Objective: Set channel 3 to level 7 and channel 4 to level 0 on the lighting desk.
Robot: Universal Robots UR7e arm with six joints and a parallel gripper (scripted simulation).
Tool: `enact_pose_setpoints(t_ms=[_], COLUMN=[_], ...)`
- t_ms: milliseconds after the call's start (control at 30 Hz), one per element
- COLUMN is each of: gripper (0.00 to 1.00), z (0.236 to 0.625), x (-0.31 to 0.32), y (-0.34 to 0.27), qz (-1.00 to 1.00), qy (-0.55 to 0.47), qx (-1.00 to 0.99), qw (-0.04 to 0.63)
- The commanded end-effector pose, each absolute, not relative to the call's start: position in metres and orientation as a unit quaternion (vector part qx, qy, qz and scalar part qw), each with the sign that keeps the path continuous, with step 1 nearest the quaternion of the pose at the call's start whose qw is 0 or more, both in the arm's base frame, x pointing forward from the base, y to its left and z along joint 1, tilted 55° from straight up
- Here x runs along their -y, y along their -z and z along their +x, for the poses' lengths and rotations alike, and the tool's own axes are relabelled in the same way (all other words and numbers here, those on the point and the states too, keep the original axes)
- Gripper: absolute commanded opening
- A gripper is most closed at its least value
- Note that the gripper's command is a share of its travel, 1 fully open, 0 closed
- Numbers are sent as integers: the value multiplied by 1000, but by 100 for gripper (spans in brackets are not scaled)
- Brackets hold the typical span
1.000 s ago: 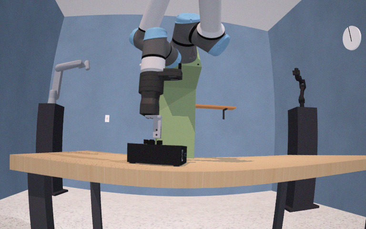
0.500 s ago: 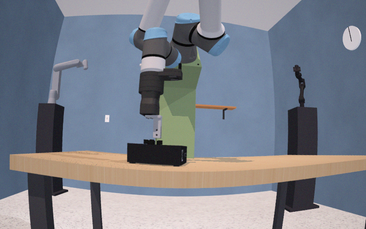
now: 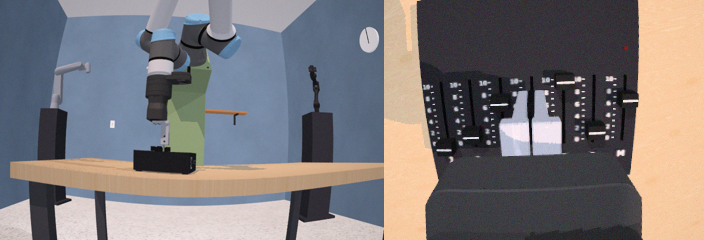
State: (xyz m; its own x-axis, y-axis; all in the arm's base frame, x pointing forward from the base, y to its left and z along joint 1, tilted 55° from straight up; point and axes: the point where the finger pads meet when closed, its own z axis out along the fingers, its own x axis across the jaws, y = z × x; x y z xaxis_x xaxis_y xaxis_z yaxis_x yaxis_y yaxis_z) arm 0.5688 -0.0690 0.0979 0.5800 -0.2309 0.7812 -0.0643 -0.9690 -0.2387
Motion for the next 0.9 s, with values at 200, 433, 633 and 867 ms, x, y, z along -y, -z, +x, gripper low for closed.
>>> enact_pose_setpoints(t_ms=[200, 433, 633, 867], gripper=[0, 0, 0, 0], z=[570, 570, 571, 575], x=[68, 68, 68, 68], y=[-98, -98, -97, -94], qz=[-884, -884, -884, -884], qy=[451, 451, 451, 451], qx=[-83, -83, -83, -83], qw=[92, 92, 92, 92])
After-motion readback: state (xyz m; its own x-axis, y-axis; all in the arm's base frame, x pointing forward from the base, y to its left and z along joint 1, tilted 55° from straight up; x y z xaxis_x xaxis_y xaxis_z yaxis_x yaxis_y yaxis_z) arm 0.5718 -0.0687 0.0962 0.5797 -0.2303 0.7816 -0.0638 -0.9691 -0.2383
